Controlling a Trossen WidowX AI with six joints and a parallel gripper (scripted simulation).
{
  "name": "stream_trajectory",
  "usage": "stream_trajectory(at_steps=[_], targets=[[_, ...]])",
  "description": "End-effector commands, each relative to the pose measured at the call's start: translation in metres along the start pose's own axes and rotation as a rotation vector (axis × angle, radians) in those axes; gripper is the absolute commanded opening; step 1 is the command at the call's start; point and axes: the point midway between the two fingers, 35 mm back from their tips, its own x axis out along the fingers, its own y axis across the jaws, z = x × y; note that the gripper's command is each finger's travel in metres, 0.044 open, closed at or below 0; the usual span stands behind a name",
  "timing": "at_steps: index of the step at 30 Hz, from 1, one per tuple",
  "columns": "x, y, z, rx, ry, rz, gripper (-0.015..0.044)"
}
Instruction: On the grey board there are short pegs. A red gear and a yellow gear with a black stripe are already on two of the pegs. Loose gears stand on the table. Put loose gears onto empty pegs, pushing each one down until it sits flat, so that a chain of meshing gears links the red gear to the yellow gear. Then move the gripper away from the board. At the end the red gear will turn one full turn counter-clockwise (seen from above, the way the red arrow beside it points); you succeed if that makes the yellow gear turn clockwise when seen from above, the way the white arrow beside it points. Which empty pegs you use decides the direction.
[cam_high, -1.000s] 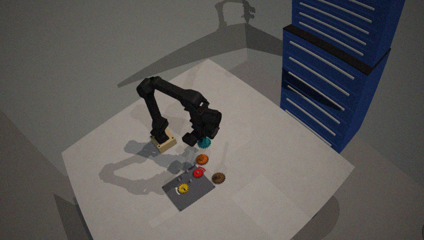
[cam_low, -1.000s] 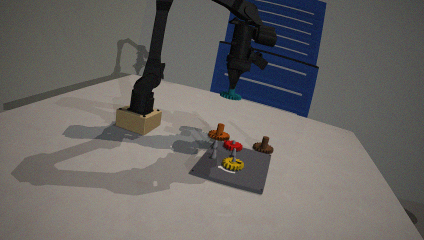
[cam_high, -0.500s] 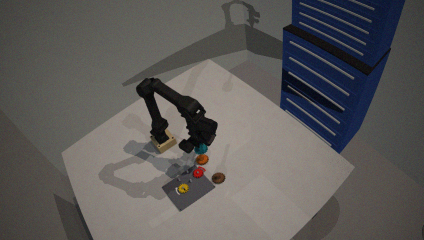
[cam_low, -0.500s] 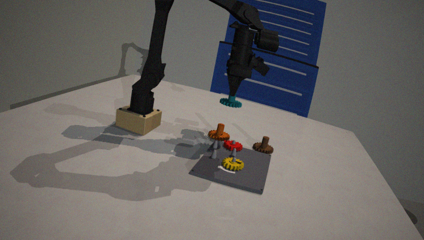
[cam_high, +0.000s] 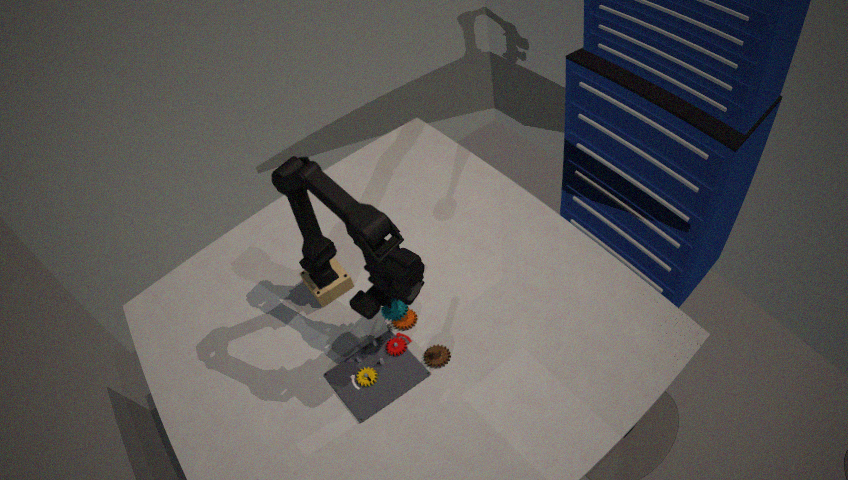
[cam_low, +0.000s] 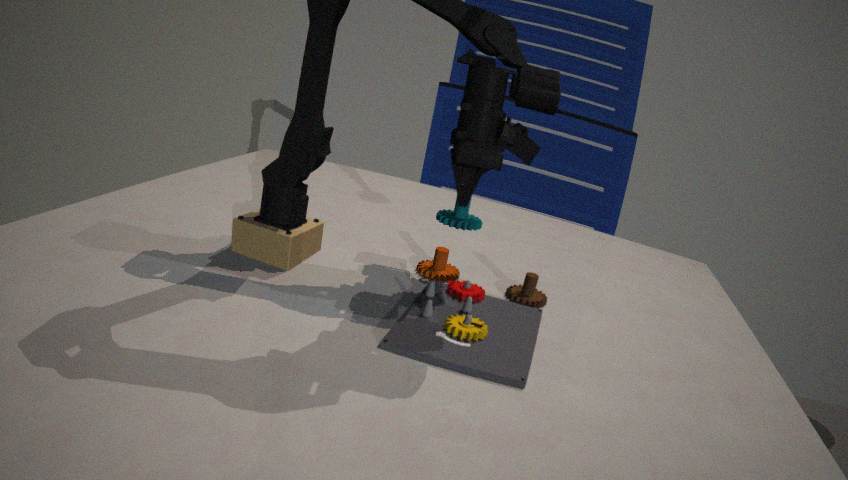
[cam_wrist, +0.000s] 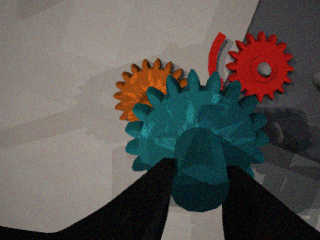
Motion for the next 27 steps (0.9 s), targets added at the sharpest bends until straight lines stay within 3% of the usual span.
stream_trajectory(at_steps=[1,27], targets=[[0.004,-0.007,-0.001,-0.006,0.000,0.002,0.0000],[0.027,-0.055,-0.015,-0.013,0.000,0.001,0.0000]])
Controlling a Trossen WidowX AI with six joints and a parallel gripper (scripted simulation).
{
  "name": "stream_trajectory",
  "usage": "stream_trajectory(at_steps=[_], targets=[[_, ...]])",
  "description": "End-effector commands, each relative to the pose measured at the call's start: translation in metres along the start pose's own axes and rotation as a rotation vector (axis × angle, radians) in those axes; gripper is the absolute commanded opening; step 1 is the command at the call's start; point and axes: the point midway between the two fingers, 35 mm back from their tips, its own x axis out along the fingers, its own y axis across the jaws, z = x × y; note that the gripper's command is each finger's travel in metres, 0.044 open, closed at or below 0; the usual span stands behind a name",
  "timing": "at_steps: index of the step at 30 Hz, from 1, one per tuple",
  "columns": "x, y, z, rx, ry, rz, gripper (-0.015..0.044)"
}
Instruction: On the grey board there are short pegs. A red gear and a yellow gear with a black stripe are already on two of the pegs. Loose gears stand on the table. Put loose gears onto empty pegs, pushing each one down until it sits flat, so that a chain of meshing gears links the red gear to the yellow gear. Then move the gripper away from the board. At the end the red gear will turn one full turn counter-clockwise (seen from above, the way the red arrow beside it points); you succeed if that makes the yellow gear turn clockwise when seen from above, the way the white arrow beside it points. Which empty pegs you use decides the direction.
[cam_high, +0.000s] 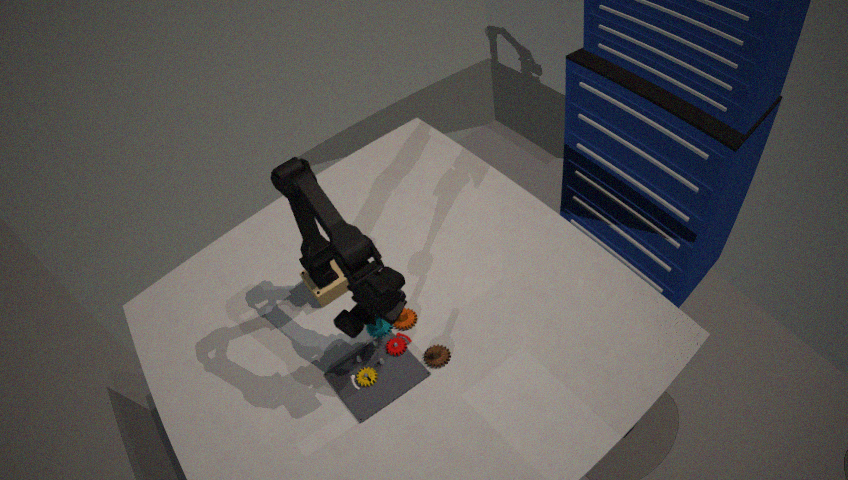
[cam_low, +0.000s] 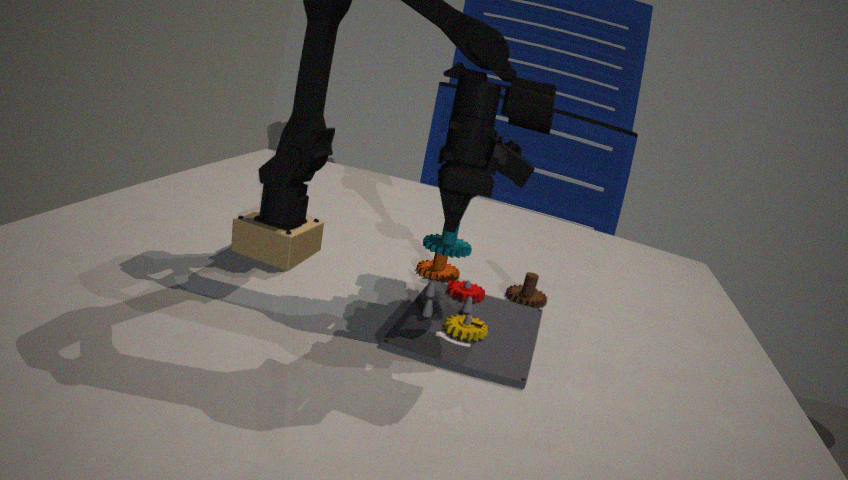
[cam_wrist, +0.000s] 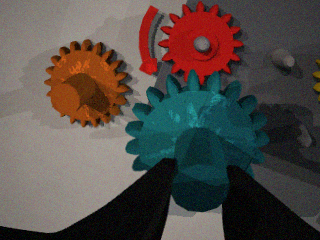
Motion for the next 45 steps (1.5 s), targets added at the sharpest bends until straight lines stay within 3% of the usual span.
stream_trajectory(at_steps=[1,45], targets=[[0.004,-0.006,-0.003,-0.006,-0.001,0.003,0.0000],[0.023,-0.022,-0.011,-0.122,-0.001,0.002,0.0000]])
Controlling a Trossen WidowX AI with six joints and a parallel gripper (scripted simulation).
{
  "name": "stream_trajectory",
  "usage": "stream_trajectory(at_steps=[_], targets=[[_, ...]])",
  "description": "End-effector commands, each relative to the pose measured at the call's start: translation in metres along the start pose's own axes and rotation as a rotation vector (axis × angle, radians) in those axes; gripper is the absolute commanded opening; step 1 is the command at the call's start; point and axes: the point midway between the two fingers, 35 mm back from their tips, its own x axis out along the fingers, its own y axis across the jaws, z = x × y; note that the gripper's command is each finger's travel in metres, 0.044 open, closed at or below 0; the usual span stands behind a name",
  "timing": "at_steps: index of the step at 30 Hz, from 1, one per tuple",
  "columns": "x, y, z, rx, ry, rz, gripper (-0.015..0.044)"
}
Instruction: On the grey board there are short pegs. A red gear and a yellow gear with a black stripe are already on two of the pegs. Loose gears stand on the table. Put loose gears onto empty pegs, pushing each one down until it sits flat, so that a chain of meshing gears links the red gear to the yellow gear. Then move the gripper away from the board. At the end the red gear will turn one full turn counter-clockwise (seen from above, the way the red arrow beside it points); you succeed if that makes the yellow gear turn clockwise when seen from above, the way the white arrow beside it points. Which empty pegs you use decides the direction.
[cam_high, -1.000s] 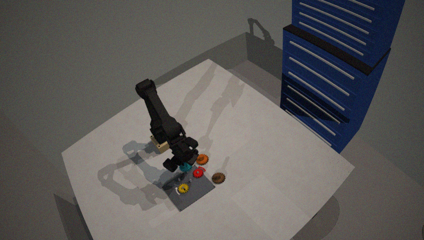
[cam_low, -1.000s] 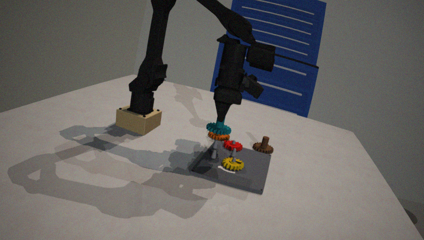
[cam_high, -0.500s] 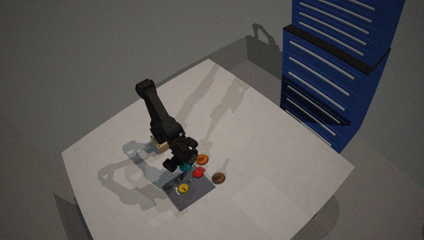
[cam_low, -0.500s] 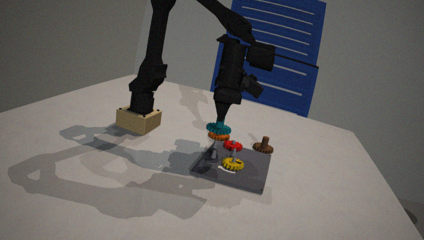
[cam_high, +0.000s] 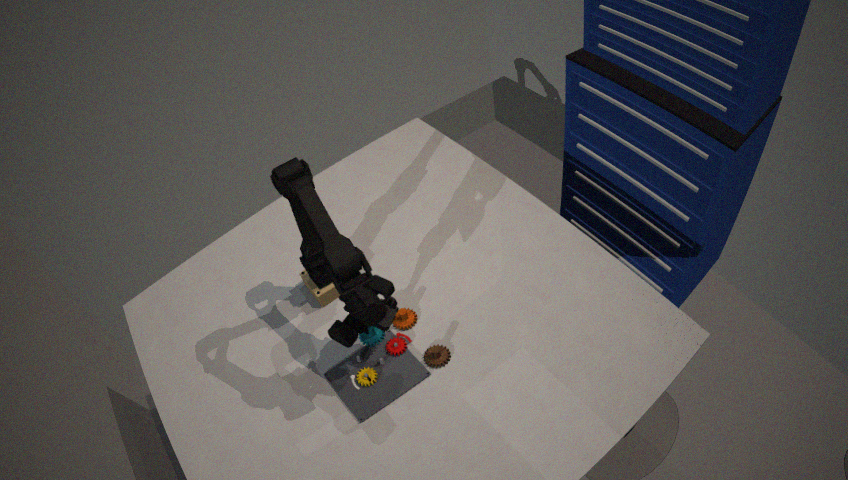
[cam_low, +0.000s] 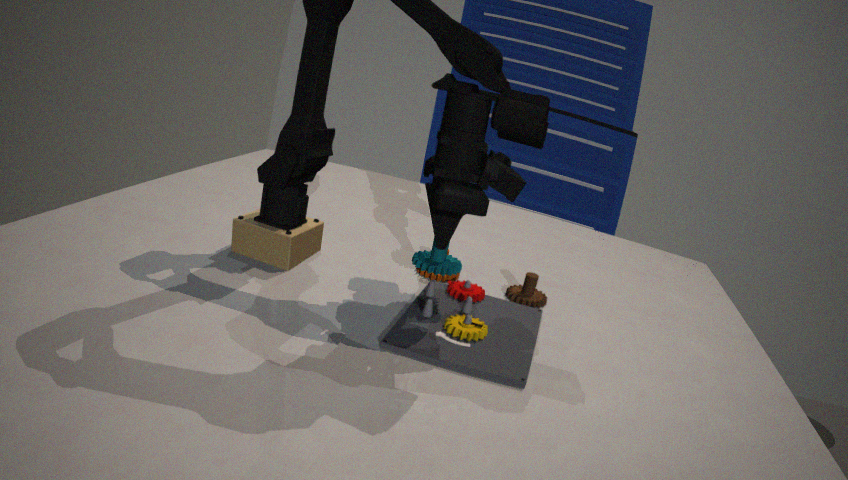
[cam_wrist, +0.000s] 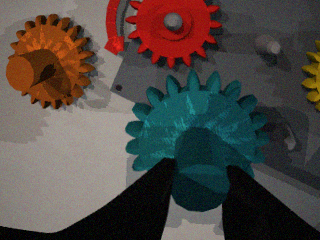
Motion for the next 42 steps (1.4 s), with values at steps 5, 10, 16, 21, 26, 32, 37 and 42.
stream_trajectory(at_steps=[5,10,16,21,26,32,37,42], targets=[[0.012,0.000,-0.001,-0.057,0.001,0.003,0.0000],[0.020,0.000,-0.001,-0.028,0.002,0.003,0.0000],[0.029,0.000,0.000,0.059,0.002,0.003,0.0000],[0.036,0.001,-0.001,0.142,0.002,0.003,0.0000],[0.035,0.000,-0.001,0.229,0.002,0.003,0.0000],[0.037,0.000,-0.001,0.201,0.002,0.003,0.0000],[0.038,0.001,0.000,0.115,0.002,0.003,0.0000],[0.040,0.001,-0.001,0.019,0.002,0.003,0.0000]])
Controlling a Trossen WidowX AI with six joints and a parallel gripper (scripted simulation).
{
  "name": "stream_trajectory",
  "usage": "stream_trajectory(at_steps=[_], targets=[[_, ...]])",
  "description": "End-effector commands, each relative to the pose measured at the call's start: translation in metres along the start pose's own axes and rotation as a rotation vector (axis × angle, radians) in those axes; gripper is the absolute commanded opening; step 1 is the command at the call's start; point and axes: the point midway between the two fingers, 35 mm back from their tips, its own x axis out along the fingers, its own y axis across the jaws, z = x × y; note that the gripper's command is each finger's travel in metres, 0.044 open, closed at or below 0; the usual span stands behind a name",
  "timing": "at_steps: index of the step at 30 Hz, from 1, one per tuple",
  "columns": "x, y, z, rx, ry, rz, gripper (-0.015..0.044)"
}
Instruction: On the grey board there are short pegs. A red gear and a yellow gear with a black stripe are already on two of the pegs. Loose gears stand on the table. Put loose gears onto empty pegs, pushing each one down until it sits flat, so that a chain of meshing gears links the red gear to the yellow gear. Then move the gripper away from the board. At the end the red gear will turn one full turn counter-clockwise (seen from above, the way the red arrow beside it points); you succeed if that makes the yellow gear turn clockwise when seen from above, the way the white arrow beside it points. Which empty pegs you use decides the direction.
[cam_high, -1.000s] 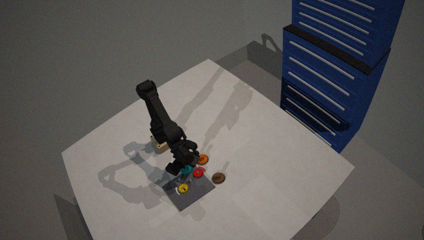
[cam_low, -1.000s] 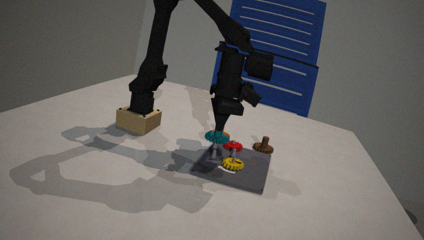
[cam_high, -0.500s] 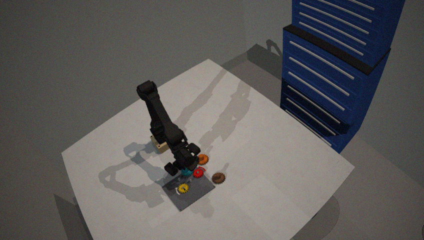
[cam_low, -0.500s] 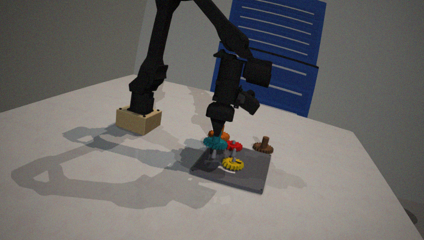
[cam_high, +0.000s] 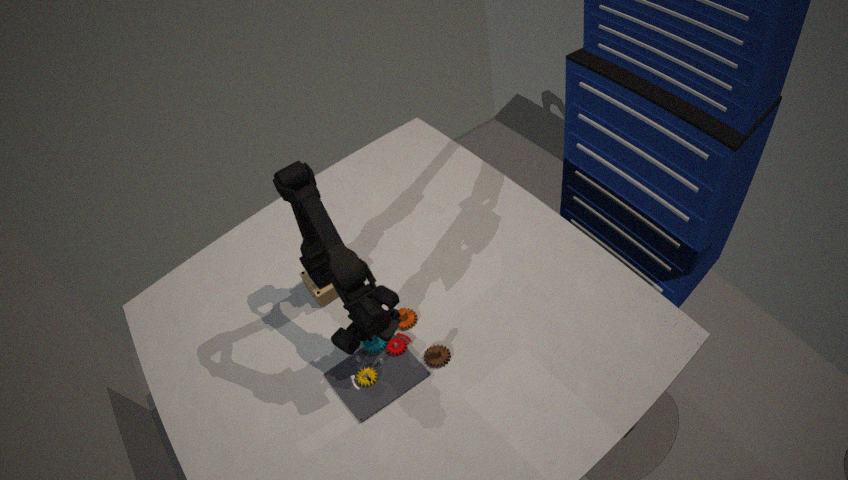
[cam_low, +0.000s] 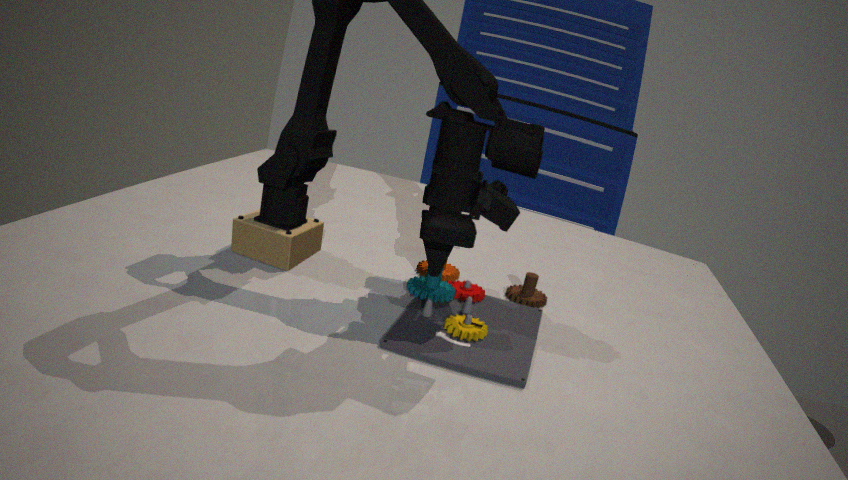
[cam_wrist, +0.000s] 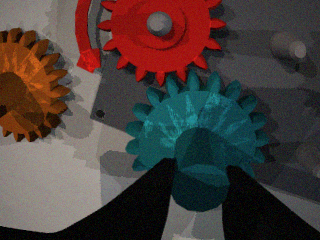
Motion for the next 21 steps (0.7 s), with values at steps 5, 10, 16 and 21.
stream_trajectory(at_steps=[5,10,16,21], targets=[[0.0025,-0.0001,-0.0008,-0.130,-0.001,0.001,0.0000],[0.0040,-0.0008,-0.0004,-0.154,-0.001,0.001,0.0000],[0.0026,-0.0006,-0.0002,-0.100,-0.001,0.001,0.0131],[-0.0037,-0.0005,0.0003,-0.031,-0.001,0.001,0.0140]])
